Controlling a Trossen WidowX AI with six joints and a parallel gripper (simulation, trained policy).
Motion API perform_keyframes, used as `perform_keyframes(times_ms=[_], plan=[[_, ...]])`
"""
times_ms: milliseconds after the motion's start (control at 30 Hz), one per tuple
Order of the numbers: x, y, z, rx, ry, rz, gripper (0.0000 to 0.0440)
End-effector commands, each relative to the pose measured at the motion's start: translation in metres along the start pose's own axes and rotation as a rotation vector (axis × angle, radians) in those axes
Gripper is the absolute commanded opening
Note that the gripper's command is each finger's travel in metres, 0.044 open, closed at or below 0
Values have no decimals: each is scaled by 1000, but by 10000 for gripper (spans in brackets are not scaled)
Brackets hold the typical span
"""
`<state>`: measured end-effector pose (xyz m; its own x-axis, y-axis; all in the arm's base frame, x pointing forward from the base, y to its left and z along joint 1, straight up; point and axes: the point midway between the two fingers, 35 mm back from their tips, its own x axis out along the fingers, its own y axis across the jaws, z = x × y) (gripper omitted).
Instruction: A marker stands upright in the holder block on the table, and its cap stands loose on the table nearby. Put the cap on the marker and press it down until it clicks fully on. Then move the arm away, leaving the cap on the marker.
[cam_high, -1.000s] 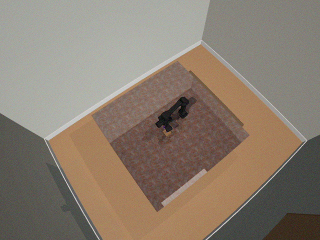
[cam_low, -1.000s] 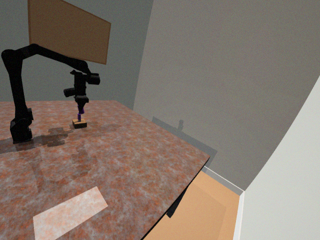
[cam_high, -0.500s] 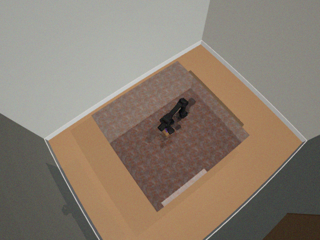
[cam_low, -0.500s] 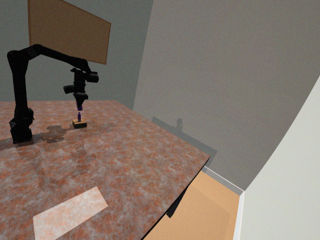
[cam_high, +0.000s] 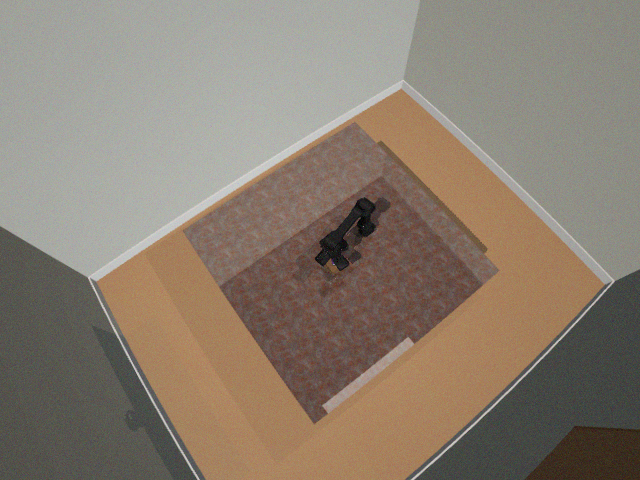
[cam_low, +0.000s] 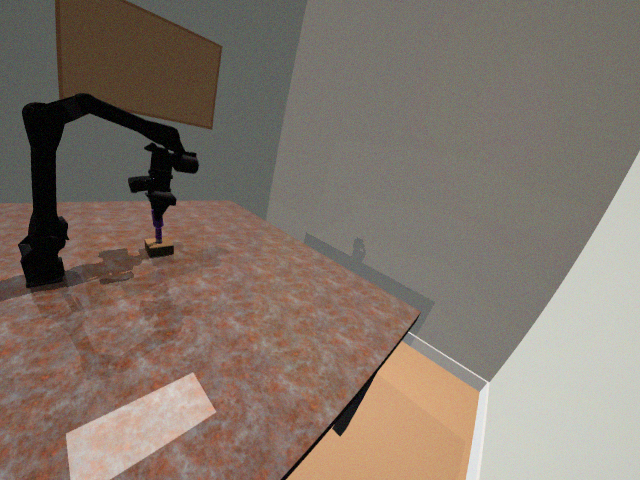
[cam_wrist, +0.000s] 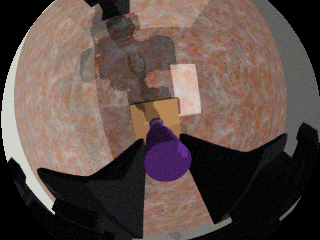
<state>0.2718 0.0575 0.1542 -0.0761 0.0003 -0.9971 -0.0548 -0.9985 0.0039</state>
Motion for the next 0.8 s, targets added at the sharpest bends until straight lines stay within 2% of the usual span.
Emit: perform_keyframes(times_ms=[0, 433, 500, 767], plan=[[10, 0, 0, -5, -22, -3, 0], [45, 0, -2, -53, -54, -13, 1], [50, 1, -2, -59, -61, -7, 54], [56, 1, 12, -80, -110, -16, 91]])
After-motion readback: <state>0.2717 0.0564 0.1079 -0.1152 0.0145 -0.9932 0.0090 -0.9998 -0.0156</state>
